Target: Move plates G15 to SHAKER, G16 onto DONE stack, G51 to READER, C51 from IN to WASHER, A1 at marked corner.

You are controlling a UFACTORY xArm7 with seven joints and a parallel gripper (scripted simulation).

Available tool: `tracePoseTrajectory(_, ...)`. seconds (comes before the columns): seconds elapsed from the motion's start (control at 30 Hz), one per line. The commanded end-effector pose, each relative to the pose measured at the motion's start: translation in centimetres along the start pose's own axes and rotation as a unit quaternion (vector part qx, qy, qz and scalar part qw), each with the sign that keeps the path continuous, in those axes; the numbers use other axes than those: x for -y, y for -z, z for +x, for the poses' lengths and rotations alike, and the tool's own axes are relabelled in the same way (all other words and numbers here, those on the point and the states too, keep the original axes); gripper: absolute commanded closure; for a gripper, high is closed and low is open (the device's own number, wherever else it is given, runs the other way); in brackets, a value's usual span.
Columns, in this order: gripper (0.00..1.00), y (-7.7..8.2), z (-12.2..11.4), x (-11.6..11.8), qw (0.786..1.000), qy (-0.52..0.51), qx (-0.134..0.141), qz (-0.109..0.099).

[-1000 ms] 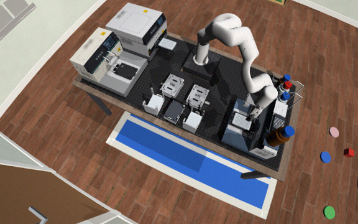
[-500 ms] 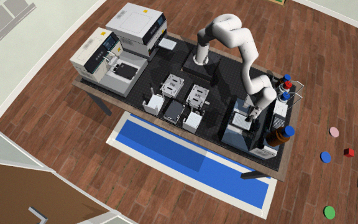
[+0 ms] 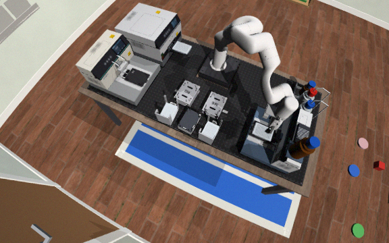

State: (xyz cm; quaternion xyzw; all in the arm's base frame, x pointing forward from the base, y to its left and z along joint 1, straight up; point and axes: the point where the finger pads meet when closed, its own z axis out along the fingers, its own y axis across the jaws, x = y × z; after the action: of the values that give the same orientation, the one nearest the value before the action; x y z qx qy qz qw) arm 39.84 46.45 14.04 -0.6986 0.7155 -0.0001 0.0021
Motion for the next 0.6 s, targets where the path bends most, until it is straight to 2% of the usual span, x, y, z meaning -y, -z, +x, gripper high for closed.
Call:
tracePoseTrajectory(0.0,0.00,-0.4,-0.1,0.1,1.000,0.000,0.003,0.002)
tracePoseTrajectory(0.57,0.00,-2.4,-0.1,0.1,1.000,0.000,0.003,0.002)
